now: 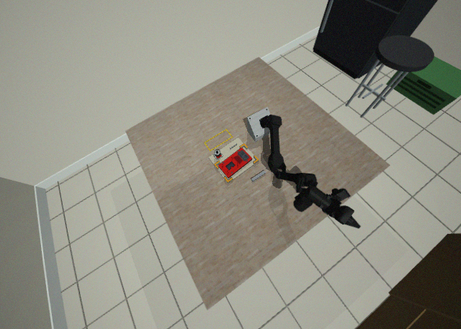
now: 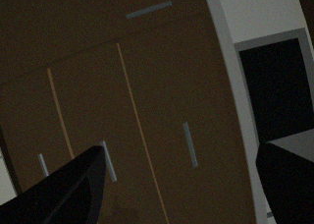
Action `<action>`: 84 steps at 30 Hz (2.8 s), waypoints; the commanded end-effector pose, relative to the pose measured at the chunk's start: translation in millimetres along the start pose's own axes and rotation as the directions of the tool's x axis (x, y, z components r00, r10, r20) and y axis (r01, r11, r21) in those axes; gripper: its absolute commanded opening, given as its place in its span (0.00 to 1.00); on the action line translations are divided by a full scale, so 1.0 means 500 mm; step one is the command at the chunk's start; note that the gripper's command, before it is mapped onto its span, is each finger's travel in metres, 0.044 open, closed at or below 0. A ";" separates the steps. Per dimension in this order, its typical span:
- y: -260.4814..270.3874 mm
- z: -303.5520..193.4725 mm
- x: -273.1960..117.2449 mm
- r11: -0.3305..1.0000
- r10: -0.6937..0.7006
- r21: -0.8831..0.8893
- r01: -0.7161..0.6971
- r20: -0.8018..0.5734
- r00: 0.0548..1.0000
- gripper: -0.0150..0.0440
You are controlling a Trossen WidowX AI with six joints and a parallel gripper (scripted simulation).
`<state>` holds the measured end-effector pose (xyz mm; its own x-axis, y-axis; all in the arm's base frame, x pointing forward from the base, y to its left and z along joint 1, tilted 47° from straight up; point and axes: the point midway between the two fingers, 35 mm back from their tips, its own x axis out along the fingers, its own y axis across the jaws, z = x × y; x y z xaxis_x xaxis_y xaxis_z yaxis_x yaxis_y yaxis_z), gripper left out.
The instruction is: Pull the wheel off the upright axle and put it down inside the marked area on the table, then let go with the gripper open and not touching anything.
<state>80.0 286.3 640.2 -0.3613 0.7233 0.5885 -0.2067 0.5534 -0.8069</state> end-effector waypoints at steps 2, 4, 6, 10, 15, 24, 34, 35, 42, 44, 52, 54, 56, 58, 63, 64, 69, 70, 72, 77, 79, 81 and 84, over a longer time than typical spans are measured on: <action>-0.071 0.097 0.006 0.983 -0.122 -0.129 0.131 0.078 0.989 0.76; -0.095 0.129 0.005 0.969 -0.164 -0.168 0.181 0.106 0.981 0.76; -0.100 0.142 0.005 0.960 -0.193 -0.179 0.213 0.123 0.973 0.76; -0.123 0.183 0.001 0.934 -0.260 -0.206 0.290 0.164 0.952 0.76; -0.182 0.257 -0.022 0.879 -0.351 -0.251 0.405 0.235 0.906 0.76; -0.291 0.397 -0.104 0.702 -0.520 -0.327 0.633 0.372 0.769 0.76; -0.411 0.527 -0.250 0.447 -0.698 -0.289 0.846 0.479 0.532 0.76; -0.421 0.536 -0.266 0.425 -0.713 -0.277 0.862 0.484 0.507 0.76; -0.475 0.578 -0.370 0.279 -0.795 -0.203 0.939 0.499 0.344 0.76; -0.489 0.586 -0.402 0.236 -0.816 -0.181 0.955 0.497 0.296 0.76; -0.548 0.610 -0.559 0.021 -0.879 -0.094 0.995 0.473 0.063 0.76; -0.559 0.611 -0.600 -0.033 -0.888 -0.073 0.997 0.459 0.004 0.76; -0.566 0.612 -0.634 -0.076 -0.889 -0.057 0.995 0.456 -0.042 0.76; -0.572 0.611 -0.668 -0.119 -0.888 -0.042 0.992 0.451 -0.088 0.76; -0.584 0.603 -0.753 -0.227 -0.880 -0.010 0.974 0.430 -0.201 0.76; -0.586 0.601 -0.771 -0.251 -0.878 -0.006 0.968 0.422 -0.225 0.76; -0.592 0.576 -0.880 -0.398 -0.856 0.014 0.917 0.353 -0.377 0.76; -0.592 0.570 -0.902 -0.426 -0.849 0.016 0.904 0.337 -0.406 0.76; -0.590 0.556 -0.946 -0.482 -0.832 0.020 0.876 0.304 -0.465 0.76; -0.573 0.511 -1.028 -0.573 -0.794 0.053 0.818 0.213 -0.570 0.76; -0.563 0.488 -1.057 -0.603 -0.777 0.072 0.795 0.171 -0.605 0.76; -0.555 0.473 -1.088 -0.641 -0.753 0.066 0.764 0.141 -0.643 0.76; -0.542 0.450 -1.135 -0.696 -0.711 0.053 0.716 0.095 -0.697 0.76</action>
<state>111.9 -355.4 540.9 0.2386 -0.9399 0.2442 -0.2105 0.1954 0.9579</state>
